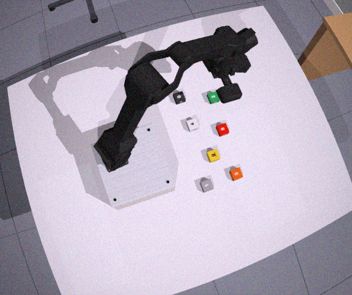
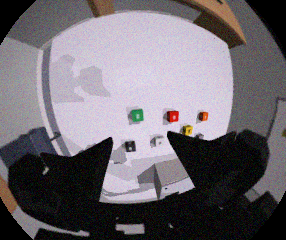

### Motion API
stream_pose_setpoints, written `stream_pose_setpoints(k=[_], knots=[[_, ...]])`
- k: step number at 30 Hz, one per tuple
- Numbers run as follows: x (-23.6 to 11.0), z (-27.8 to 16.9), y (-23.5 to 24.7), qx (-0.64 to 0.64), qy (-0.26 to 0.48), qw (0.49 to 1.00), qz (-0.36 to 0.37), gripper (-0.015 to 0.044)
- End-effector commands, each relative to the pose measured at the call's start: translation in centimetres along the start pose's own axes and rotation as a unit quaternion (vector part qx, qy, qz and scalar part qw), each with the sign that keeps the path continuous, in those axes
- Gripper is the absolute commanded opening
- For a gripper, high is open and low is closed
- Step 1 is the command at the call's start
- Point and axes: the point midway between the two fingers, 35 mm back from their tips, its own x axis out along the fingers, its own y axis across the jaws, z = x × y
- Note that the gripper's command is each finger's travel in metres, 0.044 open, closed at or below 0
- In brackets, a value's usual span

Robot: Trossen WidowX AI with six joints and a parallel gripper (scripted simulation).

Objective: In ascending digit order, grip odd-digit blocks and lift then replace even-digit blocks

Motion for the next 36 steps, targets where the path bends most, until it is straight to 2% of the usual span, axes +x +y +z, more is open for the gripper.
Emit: stream_pose_setpoints(k=[1, 17, 25, 36], knots=[[0.1, 0.5, 0.0, -0.009, 0.001, 1.0, -0.001, 0.04], [0.1, 0.5, -0.3, -0.009, 0.002, 1.0, -0.001, 0.04], [0.0, -0.5, -11.8, -0.009, 0.002, 1.0, -0.007, 0.04], [0.0, -0.6, -12.0, -0.009, 0.002, 1.0, -0.007, 0.04]])
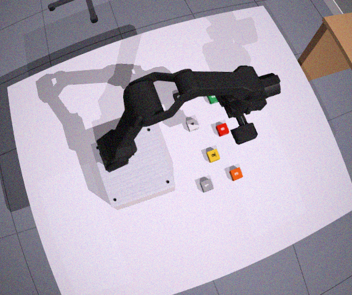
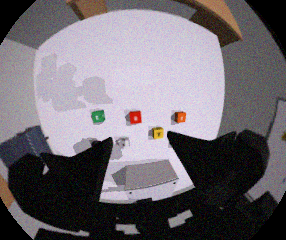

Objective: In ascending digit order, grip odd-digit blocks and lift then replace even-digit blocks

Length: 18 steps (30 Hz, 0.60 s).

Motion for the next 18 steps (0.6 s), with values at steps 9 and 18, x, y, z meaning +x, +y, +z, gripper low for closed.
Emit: stream_pose_setpoints(k=[9, 18], knots=[[0.0, 0.0, -0.1, -0.002, -0.002, 1.0, 0.002, 0.04], [0.0, -0.3, -9.5, -0.002, -0.001, 1.0, -0.002, 0.04]])
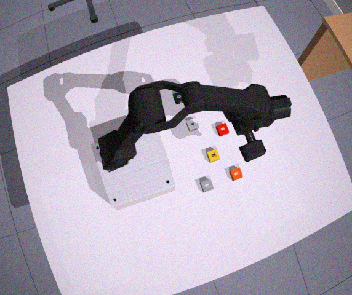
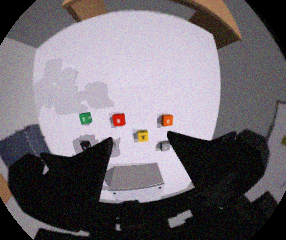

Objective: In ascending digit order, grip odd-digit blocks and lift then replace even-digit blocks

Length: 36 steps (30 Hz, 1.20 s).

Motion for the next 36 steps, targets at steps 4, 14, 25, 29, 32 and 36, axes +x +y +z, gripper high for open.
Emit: stream_pose_setpoints(k=[4, 14, 25, 29, 32, 36], knots=[[-0.1, -2.3, -10.1, 0.008, 0.003, 1.0, -0.005, 0.04], [-0.1, -2.4, -10.4, 0.008, 0.003, 1.0, -0.005, 0.04], [-0.1, -2.4, -10.4, 0.008, 0.003, 1.0, -0.005, 0.04], [-0.1, -2.1, -9.3, 0.008, 0.003, 1.0, -0.004, 0.04], [0.0, -1.1, -4.6, 0.008, 0.003, 1.0, -0.001, 0.04], [0.0, -1.0, 2.1, 0.009, 0.004, 1.0, 0.004, 0.04]])
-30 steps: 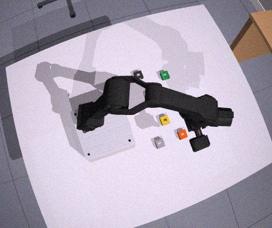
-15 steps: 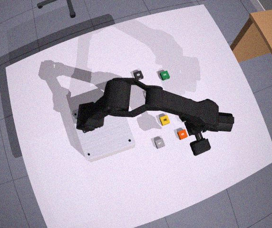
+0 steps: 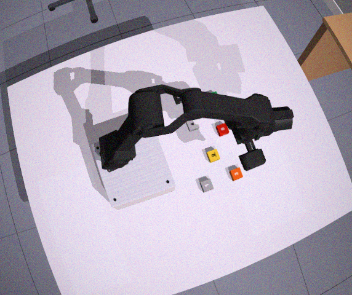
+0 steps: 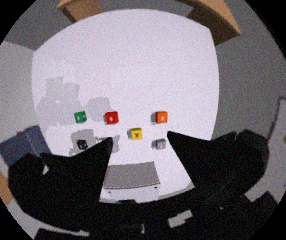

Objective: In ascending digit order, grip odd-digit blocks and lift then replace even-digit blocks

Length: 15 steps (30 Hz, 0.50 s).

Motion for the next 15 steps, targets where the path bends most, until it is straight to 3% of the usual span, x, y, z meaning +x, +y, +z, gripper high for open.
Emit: stream_pose_setpoints(k=[1, 10, 15], knots=[[-0.1, -0.4, 5.9, -0.002, 0.0, 1.0, 0.002, 0.04], [-0.1, -5.5, 18.8, -0.002, 0.002, 1.0, 0.006, 0.04], [-0.1, -8.7, 22.7, -0.002, 0.002, 1.0, 0.007, 0.04]])
